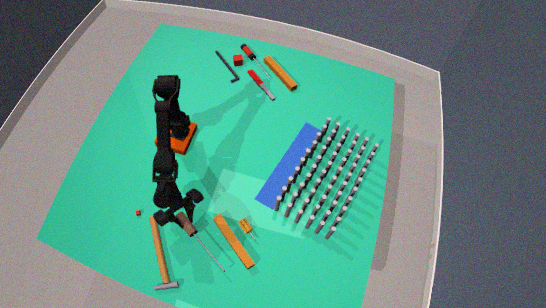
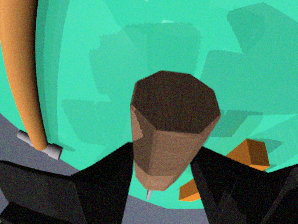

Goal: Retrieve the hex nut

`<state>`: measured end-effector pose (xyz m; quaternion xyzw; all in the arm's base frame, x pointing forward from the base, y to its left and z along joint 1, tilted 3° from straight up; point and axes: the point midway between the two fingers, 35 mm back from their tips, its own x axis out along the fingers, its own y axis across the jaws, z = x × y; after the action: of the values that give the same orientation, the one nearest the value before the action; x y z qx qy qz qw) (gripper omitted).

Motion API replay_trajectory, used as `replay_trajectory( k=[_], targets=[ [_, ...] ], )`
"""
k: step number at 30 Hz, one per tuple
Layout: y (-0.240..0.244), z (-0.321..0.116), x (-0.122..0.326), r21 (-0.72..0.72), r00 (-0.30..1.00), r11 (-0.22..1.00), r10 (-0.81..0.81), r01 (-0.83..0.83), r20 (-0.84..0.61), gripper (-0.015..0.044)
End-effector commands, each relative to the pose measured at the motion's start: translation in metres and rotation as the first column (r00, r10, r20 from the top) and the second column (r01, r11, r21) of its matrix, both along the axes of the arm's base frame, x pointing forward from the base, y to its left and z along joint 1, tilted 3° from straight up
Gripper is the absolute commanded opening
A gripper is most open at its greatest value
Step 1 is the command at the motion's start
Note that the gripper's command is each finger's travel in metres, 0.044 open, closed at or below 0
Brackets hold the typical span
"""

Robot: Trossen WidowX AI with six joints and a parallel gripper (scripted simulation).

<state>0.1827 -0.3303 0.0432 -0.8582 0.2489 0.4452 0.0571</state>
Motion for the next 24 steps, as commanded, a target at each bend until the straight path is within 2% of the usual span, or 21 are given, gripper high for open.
replay_trajectory(
  k=[1,22,24],
  targets=[
    [0.002,-0.006,-0.001,0.007,1.0,1.0,-0.005,0.005,-0.003,0.0],
    [0.007,-0.022,-0.002,0.008,1.0,1.0,-0.005,0.005,-0.003,0.0],
    [0.005,-0.018,-0.001,0.002,1.0,1.0,0.0,0.0,-0.001,0.0053]
  ],
)
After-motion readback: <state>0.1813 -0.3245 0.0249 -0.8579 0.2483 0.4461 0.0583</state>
